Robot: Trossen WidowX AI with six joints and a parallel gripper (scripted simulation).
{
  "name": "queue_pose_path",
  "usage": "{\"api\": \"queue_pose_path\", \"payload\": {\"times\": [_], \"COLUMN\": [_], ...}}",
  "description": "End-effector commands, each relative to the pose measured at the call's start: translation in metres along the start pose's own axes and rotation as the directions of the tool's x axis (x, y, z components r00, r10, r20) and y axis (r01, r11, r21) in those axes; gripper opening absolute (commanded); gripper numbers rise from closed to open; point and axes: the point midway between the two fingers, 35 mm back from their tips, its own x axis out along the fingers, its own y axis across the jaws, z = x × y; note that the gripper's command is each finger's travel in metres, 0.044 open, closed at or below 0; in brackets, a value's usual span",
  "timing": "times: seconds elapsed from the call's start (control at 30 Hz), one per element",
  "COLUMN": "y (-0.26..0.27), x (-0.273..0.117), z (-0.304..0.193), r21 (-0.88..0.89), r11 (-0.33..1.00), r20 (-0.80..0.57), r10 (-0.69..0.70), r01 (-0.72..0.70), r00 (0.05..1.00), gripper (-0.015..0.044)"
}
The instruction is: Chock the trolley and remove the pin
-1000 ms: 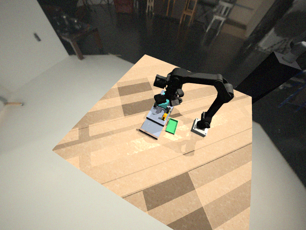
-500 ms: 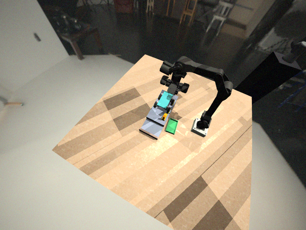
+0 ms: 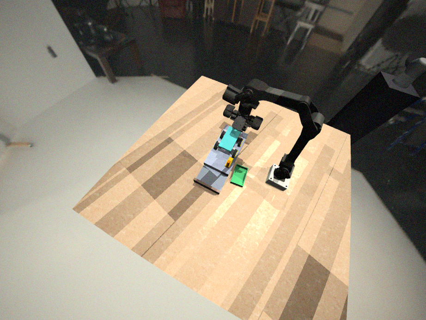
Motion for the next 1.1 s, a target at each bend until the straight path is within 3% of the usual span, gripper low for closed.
{"api": "queue_pose_path", "payload": {"times": [0.0, 1.07], "y": [0.001, 0.0], "x": [0.009, 0.041], "z": [0.0, -0.001], "r21": [-0.001, -0.001], "r11": [1.0, 1.0], "r20": [-0.005, -0.005], "r10": [0.009, 0.009], "r01": [-0.009, -0.009], "r00": [1.0, 1.0], "gripper": [0.019, 0.019]}}
